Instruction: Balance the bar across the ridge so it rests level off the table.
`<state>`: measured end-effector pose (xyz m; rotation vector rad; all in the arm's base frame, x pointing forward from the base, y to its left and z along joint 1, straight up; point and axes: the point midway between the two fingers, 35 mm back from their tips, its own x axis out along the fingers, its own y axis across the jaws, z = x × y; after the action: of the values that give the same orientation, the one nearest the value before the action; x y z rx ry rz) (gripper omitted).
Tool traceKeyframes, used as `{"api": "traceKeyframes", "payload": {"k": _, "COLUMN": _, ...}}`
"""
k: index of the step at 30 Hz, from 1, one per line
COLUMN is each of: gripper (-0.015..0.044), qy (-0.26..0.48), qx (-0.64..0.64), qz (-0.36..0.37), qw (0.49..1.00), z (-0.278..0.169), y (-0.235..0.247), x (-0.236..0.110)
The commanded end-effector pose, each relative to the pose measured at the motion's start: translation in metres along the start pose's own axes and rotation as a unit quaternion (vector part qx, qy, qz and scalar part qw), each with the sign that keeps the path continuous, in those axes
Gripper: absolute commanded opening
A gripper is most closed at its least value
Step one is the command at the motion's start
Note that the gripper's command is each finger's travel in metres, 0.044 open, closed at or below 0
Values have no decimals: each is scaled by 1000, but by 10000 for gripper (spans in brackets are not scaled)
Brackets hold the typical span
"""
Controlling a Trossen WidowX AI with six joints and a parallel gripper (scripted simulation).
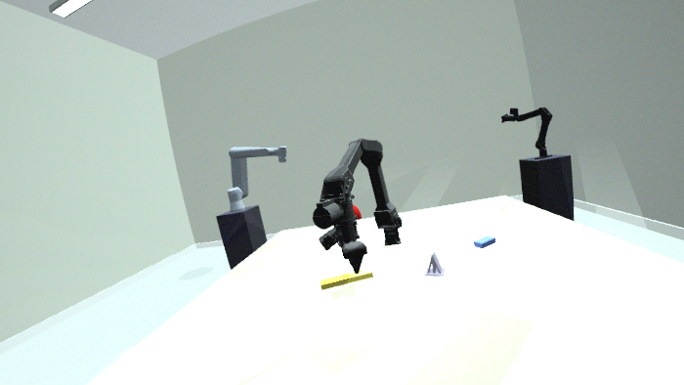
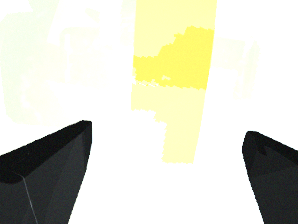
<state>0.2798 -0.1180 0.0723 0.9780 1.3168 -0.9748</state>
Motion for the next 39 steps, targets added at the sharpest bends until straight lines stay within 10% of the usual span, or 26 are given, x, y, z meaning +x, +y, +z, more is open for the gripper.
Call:
{"api": "traceKeyframes", "payload": {"k": 1, "gripper": 315, "qy": 0, "qx": -3, "qz": 2, "qw": 1000, "z": 0, "y": 1, "x": 3}}
{"api": "traceKeyframes", "payload": {"k": 27, "gripper": 315, "qy": 0, "qx": -3, "qz": 2, "qw": 1000, "z": 0, "y": 1, "x": 25}}
{"api": "traceKeyframes", "payload": {"k": 39, "gripper": 118, "qy": -1, "qx": 0, "qz": 1, "qw": 1000, "z": 0, "y": 0, "x": 25}}
